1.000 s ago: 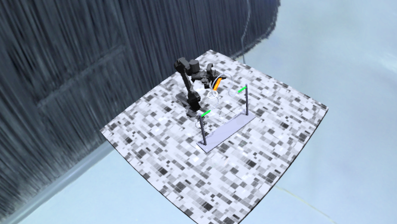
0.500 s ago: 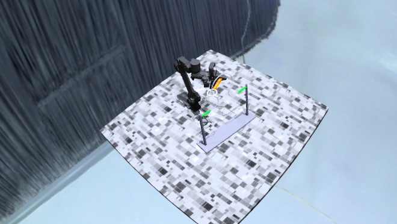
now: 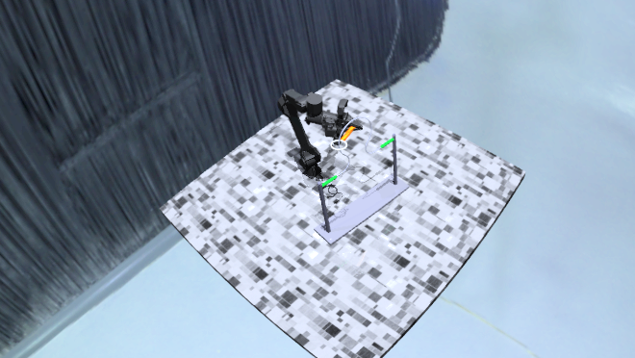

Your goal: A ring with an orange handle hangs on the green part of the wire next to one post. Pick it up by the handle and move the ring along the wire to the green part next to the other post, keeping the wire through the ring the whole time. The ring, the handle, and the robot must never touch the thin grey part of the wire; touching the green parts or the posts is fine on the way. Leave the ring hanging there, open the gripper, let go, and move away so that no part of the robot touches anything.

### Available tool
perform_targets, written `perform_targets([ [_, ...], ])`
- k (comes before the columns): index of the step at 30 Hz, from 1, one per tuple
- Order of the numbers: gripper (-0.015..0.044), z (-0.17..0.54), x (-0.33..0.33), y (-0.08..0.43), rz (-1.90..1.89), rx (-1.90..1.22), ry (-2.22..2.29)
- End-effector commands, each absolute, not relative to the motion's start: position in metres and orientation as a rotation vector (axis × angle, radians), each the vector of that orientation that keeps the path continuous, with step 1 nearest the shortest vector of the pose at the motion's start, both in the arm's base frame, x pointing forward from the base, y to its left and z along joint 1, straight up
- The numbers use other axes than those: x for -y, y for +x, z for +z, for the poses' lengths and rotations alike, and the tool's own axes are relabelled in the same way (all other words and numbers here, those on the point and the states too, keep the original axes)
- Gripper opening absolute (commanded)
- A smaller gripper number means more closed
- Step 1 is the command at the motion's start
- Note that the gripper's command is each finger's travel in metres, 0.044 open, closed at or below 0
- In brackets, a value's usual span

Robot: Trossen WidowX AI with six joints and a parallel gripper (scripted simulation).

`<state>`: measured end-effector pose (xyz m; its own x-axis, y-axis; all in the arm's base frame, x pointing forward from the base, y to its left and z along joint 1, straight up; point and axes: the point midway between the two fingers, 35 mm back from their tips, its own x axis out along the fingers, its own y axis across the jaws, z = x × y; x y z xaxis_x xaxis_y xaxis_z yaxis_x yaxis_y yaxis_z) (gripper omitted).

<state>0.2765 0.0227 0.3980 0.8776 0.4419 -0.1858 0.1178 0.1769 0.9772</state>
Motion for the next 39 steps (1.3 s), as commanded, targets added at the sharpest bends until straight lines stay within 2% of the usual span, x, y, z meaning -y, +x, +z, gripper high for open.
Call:
perform_targets([
  [1, -0.015, 0.397, -0.022, 0.277, 0.224, -0.491, 1.339],
  [39, -0.015, 0.379, -0.015, 0.276, 0.046, -0.551, 0.881],
])
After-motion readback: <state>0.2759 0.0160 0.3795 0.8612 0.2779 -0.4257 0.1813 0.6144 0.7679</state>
